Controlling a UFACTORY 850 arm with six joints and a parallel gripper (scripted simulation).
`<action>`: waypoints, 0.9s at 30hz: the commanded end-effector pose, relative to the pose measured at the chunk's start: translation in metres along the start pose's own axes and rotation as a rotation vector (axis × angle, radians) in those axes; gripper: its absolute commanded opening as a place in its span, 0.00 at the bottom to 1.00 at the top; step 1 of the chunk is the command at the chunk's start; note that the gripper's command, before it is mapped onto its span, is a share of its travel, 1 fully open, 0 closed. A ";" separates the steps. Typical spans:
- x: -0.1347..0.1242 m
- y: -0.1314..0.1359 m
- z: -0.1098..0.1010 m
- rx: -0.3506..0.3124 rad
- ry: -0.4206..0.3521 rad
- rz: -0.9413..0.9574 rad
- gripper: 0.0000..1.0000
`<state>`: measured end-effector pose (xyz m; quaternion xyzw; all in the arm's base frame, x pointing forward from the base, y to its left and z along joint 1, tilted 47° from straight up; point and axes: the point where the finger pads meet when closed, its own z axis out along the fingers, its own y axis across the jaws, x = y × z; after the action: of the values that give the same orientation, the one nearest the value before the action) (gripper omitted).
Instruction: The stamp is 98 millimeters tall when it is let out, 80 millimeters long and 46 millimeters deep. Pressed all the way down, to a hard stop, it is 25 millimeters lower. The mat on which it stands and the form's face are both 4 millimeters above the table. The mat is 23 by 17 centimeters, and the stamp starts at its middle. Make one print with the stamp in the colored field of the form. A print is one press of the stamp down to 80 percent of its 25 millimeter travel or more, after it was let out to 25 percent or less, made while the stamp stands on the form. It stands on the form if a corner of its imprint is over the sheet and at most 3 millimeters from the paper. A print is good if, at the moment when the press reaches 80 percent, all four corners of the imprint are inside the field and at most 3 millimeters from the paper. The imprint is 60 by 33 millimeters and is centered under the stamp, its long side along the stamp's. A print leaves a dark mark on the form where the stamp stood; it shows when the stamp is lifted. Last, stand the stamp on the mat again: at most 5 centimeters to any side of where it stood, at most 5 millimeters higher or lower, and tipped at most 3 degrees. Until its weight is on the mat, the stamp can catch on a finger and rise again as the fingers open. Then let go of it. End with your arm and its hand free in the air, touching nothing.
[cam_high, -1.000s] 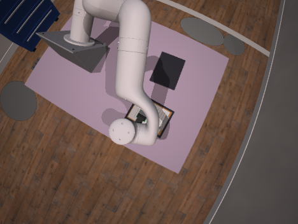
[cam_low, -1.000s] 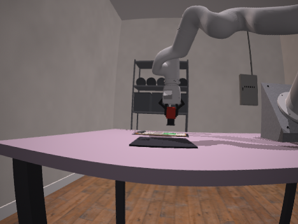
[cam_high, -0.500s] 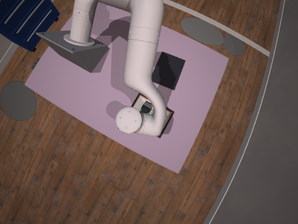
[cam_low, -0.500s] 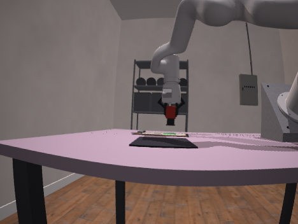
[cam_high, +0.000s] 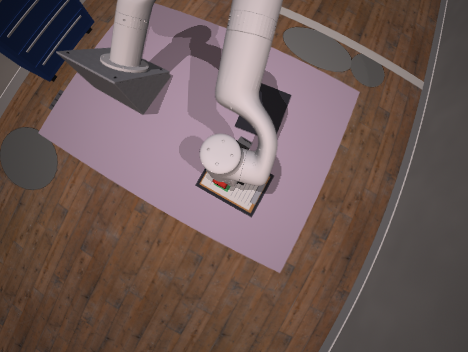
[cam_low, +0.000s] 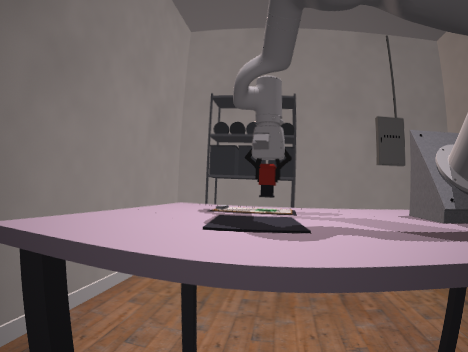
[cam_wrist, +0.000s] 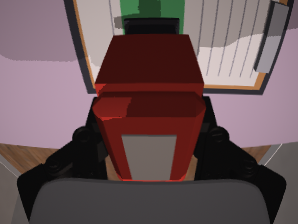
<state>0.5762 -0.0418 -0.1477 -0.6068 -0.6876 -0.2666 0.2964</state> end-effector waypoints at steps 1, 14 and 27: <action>0.006 0.001 -0.002 -0.007 -0.005 -0.001 0.29; 0.006 0.001 0.000 -0.007 -0.005 -0.001 0.29; 0.007 0.001 0.024 -0.007 -0.005 -0.001 0.29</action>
<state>0.5740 -0.0244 -0.1547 -0.6079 -0.6877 -0.2674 0.2934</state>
